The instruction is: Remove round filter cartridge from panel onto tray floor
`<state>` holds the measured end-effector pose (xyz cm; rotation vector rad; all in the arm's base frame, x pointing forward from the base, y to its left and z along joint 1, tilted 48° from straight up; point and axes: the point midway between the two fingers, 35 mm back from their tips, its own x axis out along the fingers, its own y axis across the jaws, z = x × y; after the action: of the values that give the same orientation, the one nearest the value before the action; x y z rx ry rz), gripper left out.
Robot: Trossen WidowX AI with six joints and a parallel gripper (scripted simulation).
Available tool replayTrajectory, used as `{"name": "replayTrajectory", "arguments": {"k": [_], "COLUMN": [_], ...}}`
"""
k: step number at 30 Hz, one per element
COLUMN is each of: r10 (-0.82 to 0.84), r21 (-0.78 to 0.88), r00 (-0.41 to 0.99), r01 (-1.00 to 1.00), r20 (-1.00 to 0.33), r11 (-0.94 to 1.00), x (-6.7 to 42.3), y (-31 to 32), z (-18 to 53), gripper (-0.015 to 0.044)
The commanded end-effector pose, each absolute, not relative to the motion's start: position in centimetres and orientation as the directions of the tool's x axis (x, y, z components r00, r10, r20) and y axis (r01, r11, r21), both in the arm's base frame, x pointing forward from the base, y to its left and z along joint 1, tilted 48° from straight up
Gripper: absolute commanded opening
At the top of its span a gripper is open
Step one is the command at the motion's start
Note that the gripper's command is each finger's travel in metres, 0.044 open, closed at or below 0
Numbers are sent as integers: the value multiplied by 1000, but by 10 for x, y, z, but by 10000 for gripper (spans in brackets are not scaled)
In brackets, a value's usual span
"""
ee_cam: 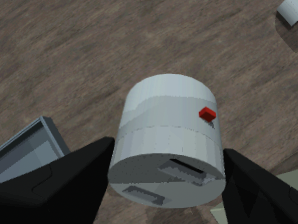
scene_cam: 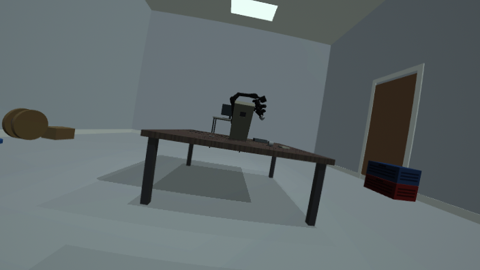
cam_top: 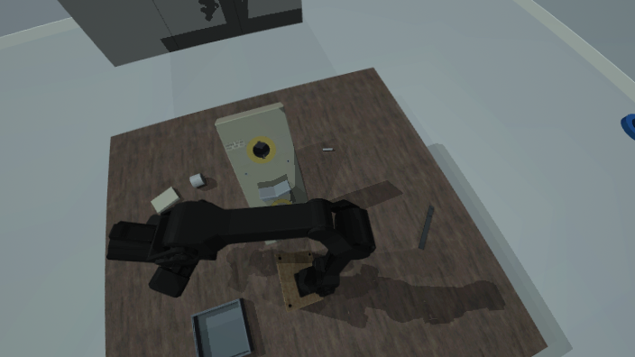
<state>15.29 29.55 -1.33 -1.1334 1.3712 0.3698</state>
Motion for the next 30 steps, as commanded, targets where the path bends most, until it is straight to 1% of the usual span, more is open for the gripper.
{"name": "replayTrajectory", "arguments": {"k": [1,4,10,13,30], "r10": [-341,-311,-308,-301,-269], "r21": [-312,-243,-233,-208,47], "r00": [185,147,141,124,-53], "r01": [-876,-923,-929,-941,-999], "r20": [-922,-939,-941,-945,-962], "r11": [369,297,288,266,28], "x": [131,117,114,104,2], "y": [307,313,313,312,274], "z": [-31,-41,-44,-51,-119], "gripper": [0,0,0,0,0]}}
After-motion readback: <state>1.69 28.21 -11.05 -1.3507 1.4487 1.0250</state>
